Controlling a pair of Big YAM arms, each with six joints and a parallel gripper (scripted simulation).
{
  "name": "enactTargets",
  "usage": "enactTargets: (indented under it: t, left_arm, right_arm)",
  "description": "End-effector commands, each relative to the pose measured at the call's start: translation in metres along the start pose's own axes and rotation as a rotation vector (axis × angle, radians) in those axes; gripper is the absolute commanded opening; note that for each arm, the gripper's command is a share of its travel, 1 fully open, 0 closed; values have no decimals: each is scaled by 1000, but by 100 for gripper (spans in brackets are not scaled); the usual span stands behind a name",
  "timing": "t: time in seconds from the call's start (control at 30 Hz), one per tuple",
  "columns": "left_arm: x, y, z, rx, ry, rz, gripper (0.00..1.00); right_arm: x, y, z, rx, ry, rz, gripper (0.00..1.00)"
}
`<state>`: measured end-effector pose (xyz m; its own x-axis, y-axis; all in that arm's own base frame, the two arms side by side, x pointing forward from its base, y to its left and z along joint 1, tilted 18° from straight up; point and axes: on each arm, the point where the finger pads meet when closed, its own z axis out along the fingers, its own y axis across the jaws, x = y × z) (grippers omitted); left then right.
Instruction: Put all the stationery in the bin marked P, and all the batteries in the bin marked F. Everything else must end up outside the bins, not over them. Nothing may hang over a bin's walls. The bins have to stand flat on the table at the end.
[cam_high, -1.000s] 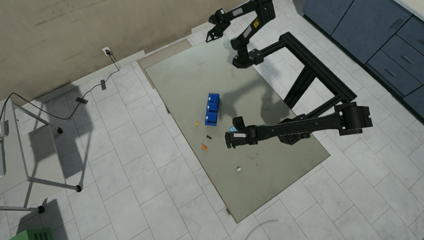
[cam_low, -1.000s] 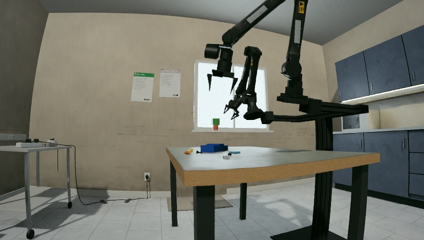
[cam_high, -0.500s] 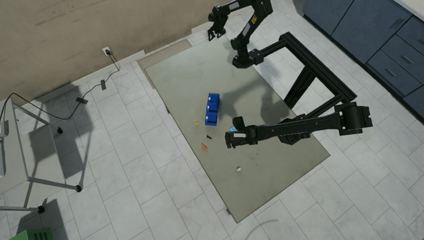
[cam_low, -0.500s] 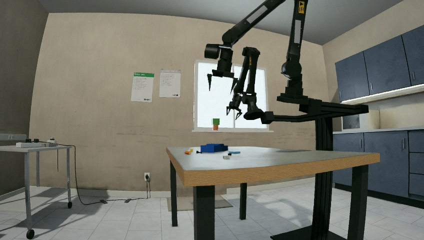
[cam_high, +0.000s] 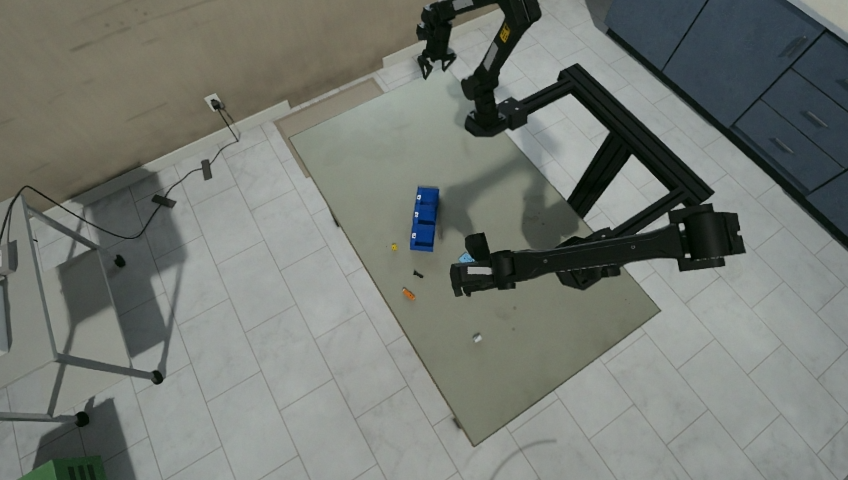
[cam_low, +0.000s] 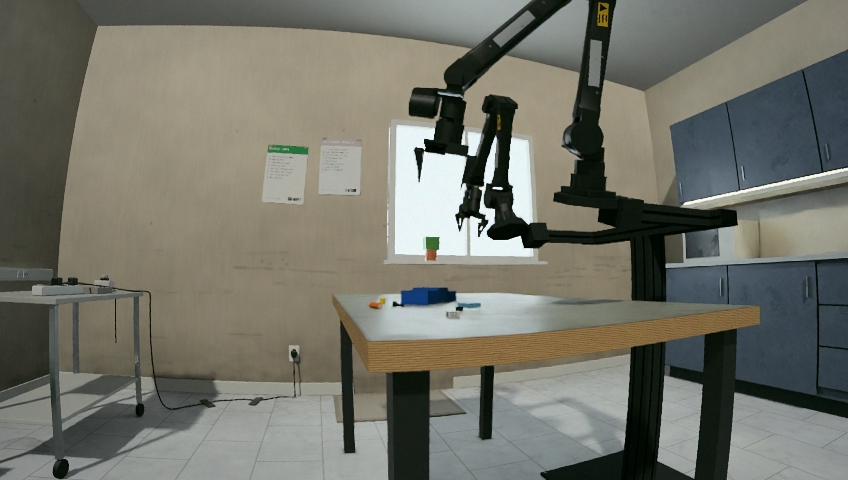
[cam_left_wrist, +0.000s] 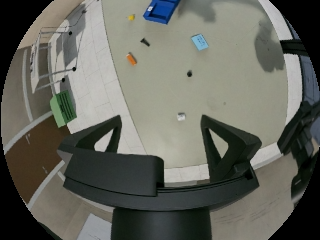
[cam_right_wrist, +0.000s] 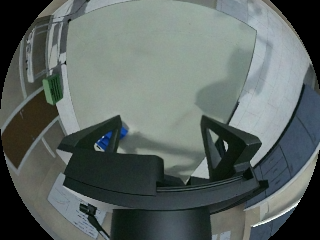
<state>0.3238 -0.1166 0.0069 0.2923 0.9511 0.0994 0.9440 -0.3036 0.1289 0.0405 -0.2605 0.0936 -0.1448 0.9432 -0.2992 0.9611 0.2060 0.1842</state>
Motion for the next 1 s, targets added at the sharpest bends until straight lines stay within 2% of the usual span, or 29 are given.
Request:
enactTargets:
  t: [0.0, 0.3, 0.97]
  left_arm:
    - [-1, 3, -2, -8, -1, 0, 100]
    - [-1, 3, -2, -8, -1, 0, 100]
    - [-1, 3, -2, -8, -1, 0, 100]
  right_arm:
    - [-23, -2, -17, 19, -8, 13, 100]
    - [-21, -8, -20, 52, 25, 22, 100]
    - [-20, -18, -23, 65, 22, 55, 100]
